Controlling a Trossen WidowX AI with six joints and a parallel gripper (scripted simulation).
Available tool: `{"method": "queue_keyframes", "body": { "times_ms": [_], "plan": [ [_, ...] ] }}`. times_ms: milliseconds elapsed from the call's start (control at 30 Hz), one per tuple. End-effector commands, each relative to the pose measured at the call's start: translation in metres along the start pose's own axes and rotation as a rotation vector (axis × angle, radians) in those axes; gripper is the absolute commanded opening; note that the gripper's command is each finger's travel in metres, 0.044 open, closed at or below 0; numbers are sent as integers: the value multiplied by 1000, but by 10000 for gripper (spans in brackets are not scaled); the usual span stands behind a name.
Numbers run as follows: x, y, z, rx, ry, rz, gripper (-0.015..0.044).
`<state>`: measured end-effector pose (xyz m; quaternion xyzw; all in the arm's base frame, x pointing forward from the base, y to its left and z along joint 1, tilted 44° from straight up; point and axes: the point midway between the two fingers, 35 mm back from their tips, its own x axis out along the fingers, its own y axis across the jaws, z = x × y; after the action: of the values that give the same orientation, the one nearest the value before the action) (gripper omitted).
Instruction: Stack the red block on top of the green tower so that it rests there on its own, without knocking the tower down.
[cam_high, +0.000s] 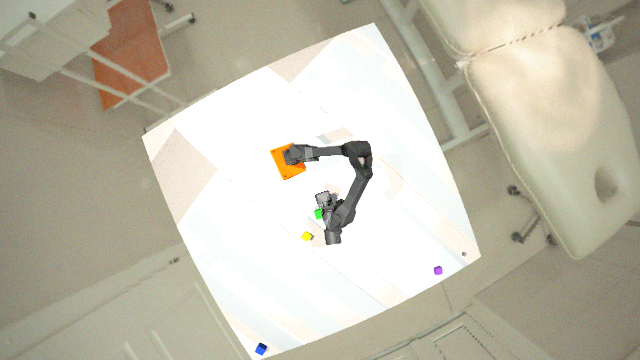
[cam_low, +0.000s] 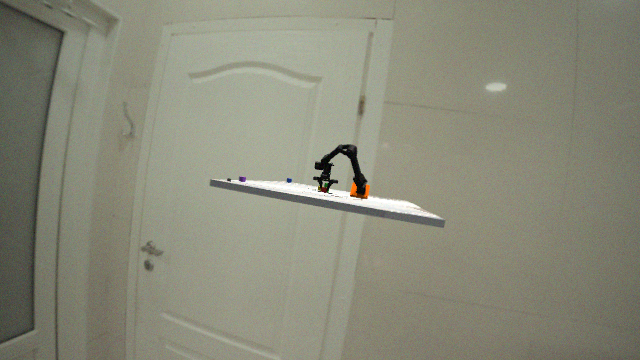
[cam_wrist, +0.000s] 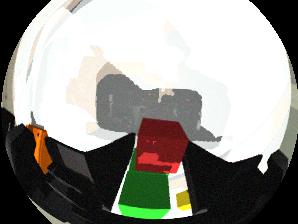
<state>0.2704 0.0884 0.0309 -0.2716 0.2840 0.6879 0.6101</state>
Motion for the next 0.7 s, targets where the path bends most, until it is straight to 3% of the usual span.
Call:
{"method": "queue_keyframes", "body": {
  "times_ms": [0, 200, 333, 667],
  "plan": [
    [0, 0, 0, 4, -4, -1, 145],
    [0, 0, 0, 4, -4, -1, 105],
    [-9, 0, 0, 4, -3, -1, 0],
    [-56, 0, -1, 4, 0, -1, 0]
  ]
}}
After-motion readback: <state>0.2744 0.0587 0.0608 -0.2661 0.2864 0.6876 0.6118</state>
